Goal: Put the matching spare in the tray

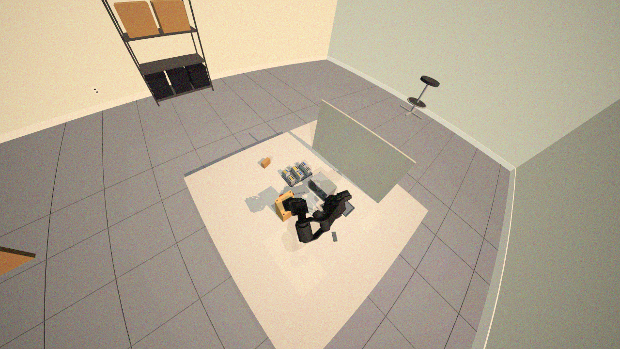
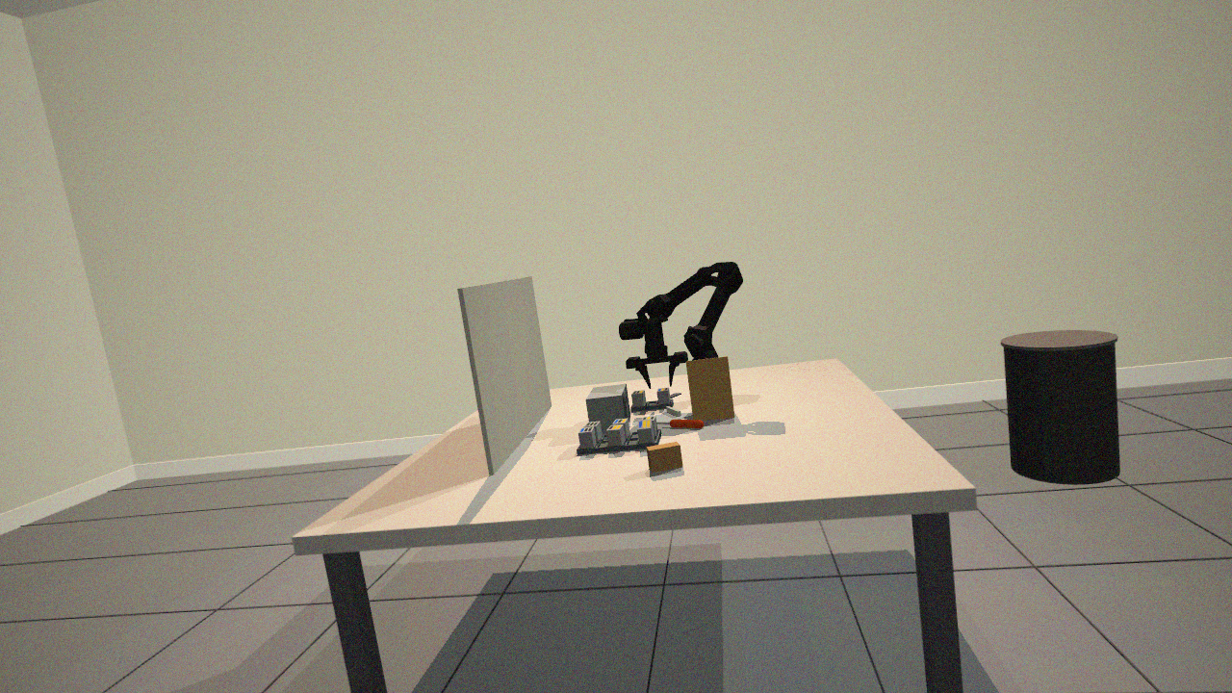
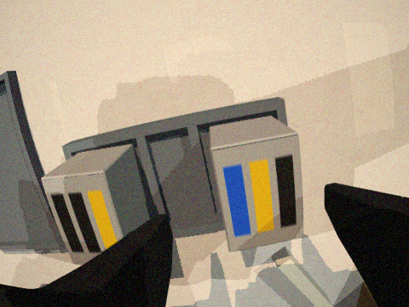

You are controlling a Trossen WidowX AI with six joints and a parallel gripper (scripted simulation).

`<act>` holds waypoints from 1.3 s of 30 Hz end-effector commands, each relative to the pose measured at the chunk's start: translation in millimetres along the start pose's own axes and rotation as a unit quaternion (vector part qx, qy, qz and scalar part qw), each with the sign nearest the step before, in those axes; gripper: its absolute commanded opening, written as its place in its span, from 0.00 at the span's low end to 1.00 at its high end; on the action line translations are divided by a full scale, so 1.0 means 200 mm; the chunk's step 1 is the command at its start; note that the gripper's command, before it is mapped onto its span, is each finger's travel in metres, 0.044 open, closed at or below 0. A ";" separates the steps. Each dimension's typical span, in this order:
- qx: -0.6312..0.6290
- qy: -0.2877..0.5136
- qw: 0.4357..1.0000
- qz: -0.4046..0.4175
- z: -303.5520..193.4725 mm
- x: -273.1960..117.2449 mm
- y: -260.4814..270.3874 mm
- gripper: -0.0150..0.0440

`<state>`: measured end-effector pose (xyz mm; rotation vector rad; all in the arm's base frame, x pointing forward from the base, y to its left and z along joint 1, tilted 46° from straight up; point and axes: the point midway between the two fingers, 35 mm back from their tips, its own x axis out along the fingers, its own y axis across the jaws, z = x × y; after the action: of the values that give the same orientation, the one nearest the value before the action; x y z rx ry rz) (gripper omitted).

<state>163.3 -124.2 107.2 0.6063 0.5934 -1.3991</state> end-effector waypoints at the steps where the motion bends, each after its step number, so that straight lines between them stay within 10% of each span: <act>1: -0.003 0.003 1.000 -0.002 -0.01 0.04 -0.01 0.76; 35: -0.004 -0.007 1.000 -0.001 0.01 0.21 -0.03 0.76; 39: -0.002 -0.010 1.000 -0.001 0.01 0.21 -0.03 0.58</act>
<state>159.9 -156.4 78.9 0.5877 0.5825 -1.4049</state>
